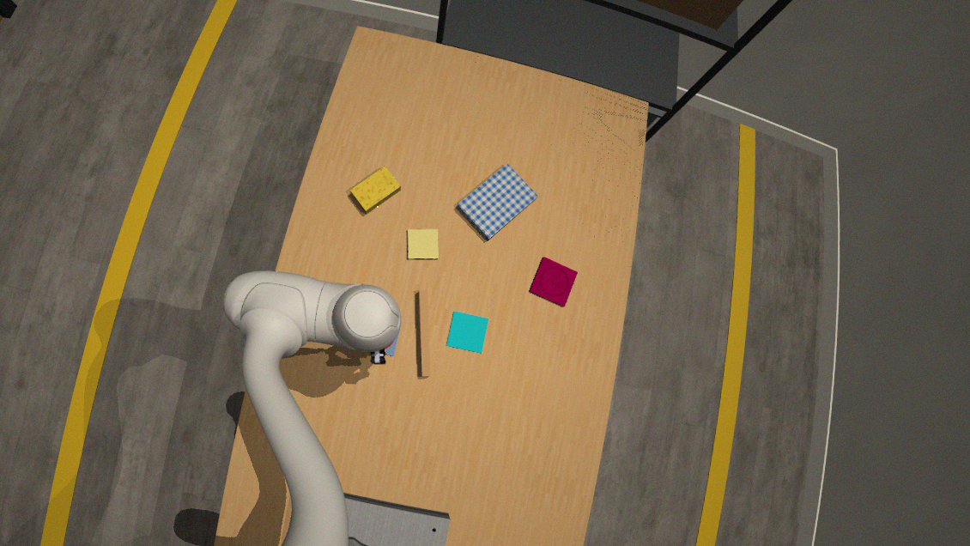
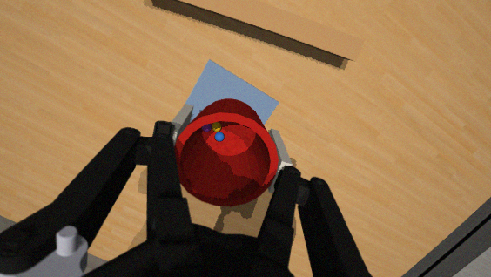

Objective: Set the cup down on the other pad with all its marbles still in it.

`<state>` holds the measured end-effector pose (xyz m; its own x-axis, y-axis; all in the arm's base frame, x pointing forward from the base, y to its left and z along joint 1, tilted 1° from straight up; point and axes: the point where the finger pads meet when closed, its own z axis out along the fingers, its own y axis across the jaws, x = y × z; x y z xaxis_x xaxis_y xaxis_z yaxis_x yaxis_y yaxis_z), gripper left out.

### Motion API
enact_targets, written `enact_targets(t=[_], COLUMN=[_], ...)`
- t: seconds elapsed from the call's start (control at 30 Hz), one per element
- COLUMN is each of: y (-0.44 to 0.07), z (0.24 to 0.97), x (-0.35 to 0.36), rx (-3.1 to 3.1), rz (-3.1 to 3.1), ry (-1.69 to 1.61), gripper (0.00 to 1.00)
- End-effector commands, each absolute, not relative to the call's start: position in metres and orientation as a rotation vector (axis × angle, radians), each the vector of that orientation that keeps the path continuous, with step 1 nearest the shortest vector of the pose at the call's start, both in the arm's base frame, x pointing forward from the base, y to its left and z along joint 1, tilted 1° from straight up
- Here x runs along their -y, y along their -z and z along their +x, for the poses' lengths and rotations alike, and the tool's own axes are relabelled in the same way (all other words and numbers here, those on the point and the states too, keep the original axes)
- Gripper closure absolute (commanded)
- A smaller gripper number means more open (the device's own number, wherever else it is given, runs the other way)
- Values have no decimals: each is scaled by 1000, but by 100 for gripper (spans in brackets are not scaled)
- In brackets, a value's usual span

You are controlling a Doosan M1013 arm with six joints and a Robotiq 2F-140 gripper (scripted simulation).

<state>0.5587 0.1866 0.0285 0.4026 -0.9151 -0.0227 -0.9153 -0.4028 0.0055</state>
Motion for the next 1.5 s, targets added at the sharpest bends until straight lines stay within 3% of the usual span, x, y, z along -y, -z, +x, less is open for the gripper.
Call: enact_targets(t=[0.0,1.47], y=[-33,-29], z=[563,629], x=[-183,-44], rx=[-1712,-1712], rz=[-2621,-2621], ry=[-32,-32], gripper=[51,51])
